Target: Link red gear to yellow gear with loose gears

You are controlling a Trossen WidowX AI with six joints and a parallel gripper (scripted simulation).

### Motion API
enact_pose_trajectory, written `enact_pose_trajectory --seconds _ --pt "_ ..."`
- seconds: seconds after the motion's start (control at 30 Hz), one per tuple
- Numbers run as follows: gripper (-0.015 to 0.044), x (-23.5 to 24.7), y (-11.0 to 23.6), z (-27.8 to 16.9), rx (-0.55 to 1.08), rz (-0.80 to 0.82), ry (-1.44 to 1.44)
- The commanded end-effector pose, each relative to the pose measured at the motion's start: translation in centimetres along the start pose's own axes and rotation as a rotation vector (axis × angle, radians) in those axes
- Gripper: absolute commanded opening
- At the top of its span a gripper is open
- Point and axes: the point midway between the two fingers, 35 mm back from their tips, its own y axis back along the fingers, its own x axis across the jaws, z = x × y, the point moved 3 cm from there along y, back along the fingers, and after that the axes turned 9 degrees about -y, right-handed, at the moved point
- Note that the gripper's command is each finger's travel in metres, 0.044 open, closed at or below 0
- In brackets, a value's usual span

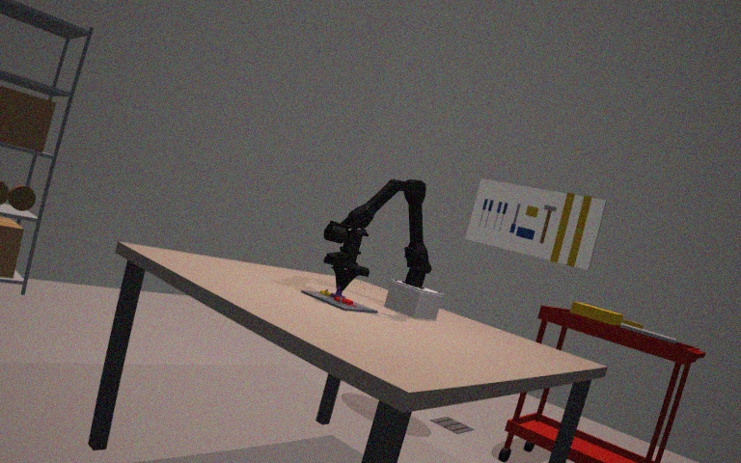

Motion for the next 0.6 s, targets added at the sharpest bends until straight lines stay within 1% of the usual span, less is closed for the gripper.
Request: enact_pose_trajectory --seconds 0.0,0.17,0.2,0.37,0.57 --pt "0.0000 0.0 -0.1 0.1 -0.001 -0.001 0.030" --pt "0.0131 0.0 0.0 0.0 -0.001 -0.001 -0.021" --pt "0.0140 0.0 0.0 0.0 -0.001 -0.001 -0.039" --pt "0.0140 0.0 1.0 0.1 -0.001 -0.001 -0.096" --pt "0.0140 0.0 4.7 0.0 -0.001 0.000 -0.157"
